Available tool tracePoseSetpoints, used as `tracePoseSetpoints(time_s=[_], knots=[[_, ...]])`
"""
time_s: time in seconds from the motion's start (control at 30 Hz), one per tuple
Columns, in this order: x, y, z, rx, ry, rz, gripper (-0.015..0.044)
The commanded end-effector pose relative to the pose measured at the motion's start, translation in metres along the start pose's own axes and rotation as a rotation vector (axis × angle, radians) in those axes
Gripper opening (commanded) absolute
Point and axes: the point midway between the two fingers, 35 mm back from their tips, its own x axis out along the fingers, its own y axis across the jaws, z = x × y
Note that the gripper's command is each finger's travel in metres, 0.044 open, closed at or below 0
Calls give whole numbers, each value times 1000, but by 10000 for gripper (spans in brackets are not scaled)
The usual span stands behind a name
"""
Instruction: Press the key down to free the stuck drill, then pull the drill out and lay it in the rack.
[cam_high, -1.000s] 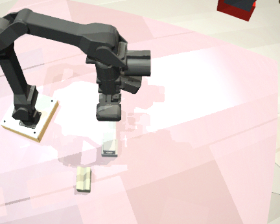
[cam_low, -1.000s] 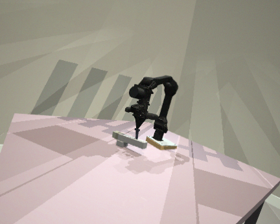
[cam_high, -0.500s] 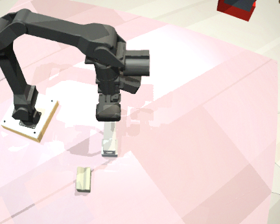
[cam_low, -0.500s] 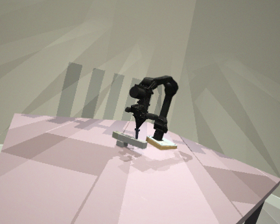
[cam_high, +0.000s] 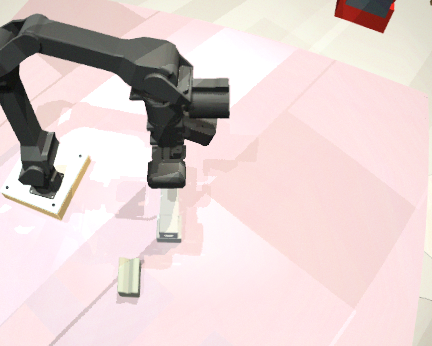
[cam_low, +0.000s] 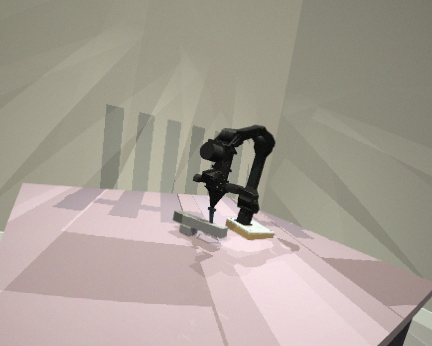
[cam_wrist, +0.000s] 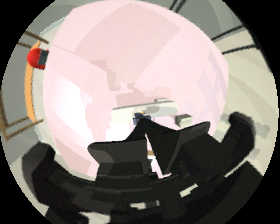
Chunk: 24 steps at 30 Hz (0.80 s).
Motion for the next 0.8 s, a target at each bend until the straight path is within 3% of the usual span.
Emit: tracePoseSetpoints(time_s=[0.0, 0.3, 0.43, 0.63, 0.77], knots=[[22, 1, -8, 2, 62, 5, 0], [28, 1, -8, 2, 62, 5, 0], [11, 1, -3, 2, 62, 5, 105], [-45, 0, 5, 2, 61, 5, 263], [-52, 0, 5, 2, 61, 5, 368]])
